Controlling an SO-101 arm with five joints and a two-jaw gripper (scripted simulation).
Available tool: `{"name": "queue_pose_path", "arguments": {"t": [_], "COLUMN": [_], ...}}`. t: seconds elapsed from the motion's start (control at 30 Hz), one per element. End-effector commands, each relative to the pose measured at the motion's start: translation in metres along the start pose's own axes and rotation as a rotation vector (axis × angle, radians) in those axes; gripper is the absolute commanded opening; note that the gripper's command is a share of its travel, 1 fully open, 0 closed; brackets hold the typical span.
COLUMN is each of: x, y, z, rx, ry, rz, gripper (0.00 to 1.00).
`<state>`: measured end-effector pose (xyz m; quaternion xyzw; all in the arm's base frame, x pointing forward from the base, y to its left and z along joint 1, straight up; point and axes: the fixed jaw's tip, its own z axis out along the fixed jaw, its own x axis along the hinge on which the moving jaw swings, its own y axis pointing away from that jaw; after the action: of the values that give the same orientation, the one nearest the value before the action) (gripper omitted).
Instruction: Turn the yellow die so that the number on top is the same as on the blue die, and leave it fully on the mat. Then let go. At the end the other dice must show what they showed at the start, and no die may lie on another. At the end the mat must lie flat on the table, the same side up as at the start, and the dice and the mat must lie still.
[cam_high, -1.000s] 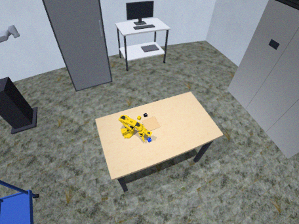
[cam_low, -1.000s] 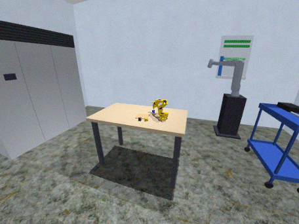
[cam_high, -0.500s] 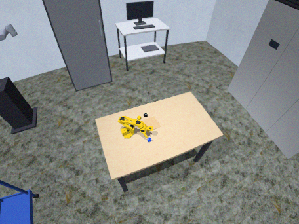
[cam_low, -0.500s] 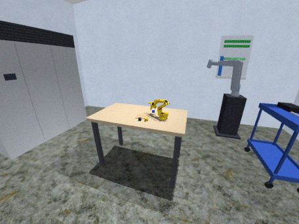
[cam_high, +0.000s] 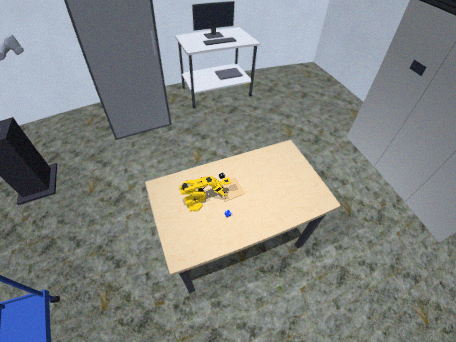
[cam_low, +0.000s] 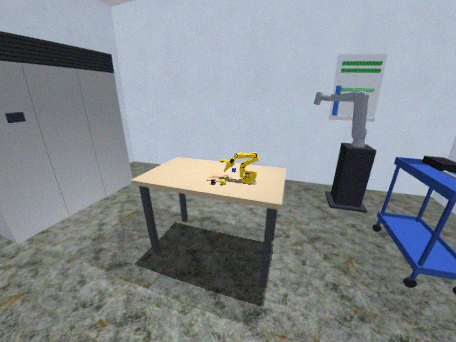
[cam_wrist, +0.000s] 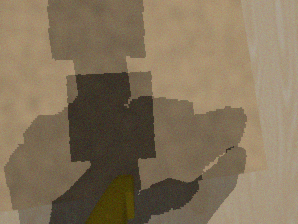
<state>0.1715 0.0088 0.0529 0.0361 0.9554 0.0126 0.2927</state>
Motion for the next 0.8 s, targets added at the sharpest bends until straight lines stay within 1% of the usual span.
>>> {"name": "queue_pose_path", "arguments": {"t": [0.0,0.17,0.33,0.4,0.57,0.77], "x": [-0.003,0.011,0.025,0.025,0.036,0.041], "y": [0.029,0.062,0.084,0.084,0.097,0.102], "z": [-0.008,-0.015,-0.023,-0.023,-0.03,-0.033], "rx": [-0.101,-0.22,-0.312,-0.312,-0.371,-0.4], "ry": [-0.04,-0.03,-0.022,-0.022,-0.017,-0.014], "rz": [-0.14,-0.308,-0.438,-0.438,-0.521,-0.561], "gripper": [0.35,0.35,0.35,0.35,0.35,0.35]}}
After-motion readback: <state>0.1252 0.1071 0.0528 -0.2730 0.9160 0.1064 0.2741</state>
